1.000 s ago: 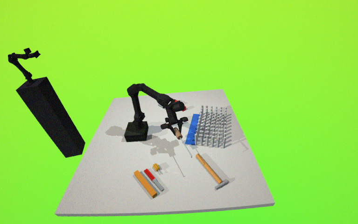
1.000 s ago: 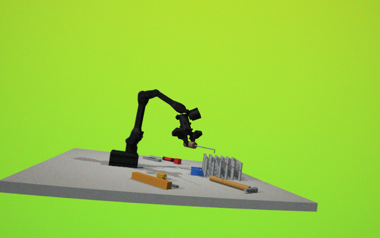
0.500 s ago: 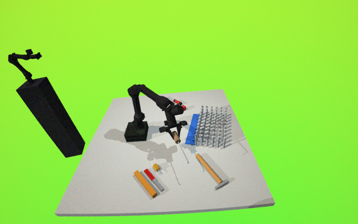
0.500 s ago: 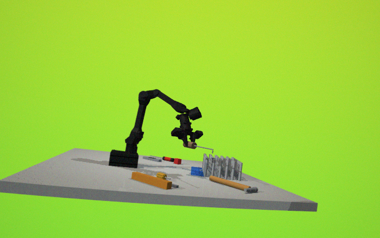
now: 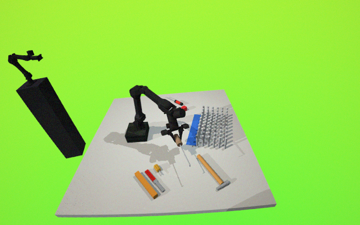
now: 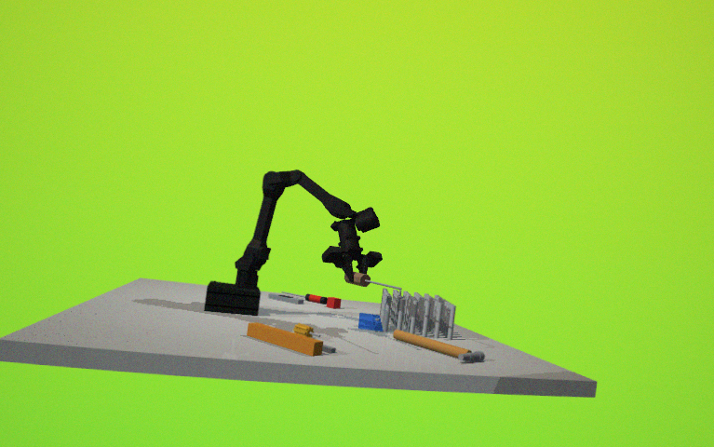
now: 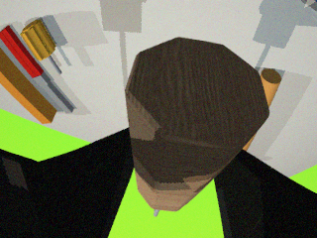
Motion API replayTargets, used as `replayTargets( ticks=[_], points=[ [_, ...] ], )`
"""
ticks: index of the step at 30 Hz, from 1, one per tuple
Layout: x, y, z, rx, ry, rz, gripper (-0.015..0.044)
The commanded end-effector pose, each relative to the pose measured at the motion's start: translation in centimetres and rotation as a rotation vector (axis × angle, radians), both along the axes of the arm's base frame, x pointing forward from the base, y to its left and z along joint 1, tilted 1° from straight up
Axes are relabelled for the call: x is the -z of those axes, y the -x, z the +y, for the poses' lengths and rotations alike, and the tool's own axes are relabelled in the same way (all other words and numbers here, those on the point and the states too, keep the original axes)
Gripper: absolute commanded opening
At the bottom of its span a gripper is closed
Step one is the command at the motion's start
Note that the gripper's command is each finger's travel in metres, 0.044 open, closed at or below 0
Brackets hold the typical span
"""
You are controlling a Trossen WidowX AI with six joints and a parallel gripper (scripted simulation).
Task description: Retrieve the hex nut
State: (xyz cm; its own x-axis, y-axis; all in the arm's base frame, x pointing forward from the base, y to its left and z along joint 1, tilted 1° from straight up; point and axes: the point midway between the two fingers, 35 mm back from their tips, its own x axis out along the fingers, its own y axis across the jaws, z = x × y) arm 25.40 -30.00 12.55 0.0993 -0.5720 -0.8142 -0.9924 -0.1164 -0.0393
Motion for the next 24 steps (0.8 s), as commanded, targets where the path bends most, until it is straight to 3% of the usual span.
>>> replayTargets(
  ticks=[1, 24],
  points=[
    [0.5, -0.2, -0.1, -0.005, 0.003, -0.002, 0.0],
    [3.4, -0.6, -0.5, -0.005, 0.003, -0.002, 0.0]
  ],
)
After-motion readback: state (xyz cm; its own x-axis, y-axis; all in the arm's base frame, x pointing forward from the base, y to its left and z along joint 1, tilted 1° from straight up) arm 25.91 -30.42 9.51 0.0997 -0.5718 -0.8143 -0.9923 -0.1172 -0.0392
